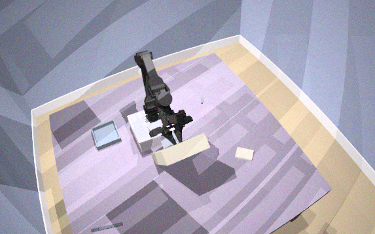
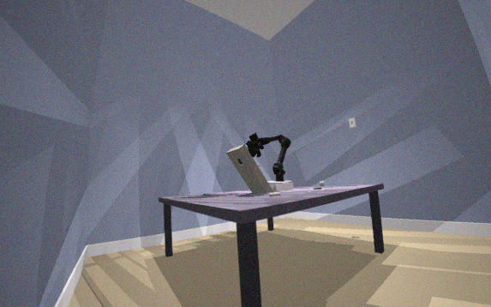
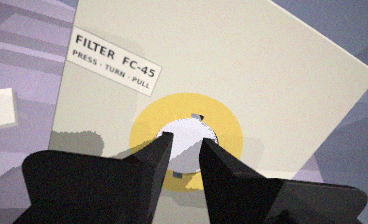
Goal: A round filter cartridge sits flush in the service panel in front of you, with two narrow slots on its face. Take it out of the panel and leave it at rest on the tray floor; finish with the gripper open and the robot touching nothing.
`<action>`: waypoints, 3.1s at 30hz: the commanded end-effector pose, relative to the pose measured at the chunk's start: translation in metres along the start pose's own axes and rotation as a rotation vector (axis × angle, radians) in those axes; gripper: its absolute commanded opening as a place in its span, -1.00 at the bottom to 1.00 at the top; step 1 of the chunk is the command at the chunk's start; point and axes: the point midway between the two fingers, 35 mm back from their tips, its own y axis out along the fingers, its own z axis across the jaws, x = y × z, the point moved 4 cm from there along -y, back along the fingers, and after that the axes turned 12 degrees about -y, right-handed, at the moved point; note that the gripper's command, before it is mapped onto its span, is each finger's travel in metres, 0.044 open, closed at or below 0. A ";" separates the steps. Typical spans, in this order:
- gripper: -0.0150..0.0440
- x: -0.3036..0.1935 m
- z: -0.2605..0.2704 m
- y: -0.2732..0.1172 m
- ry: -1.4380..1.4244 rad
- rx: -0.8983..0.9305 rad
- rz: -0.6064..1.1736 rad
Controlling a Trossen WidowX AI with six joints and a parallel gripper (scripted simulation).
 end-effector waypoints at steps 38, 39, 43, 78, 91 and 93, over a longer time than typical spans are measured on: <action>-0.49 -0.001 0.000 0.007 -1.235 0.001 0.005; -0.49 -0.001 0.000 0.007 -1.270 0.002 0.005; -0.49 -0.001 0.000 0.007 -1.410 0.002 0.005; -0.49 -0.001 0.000 0.007 -1.499 0.002 0.005; -0.49 -0.001 0.000 0.007 -1.499 0.002 0.005; -0.49 -0.001 0.000 0.007 -1.499 0.002 0.005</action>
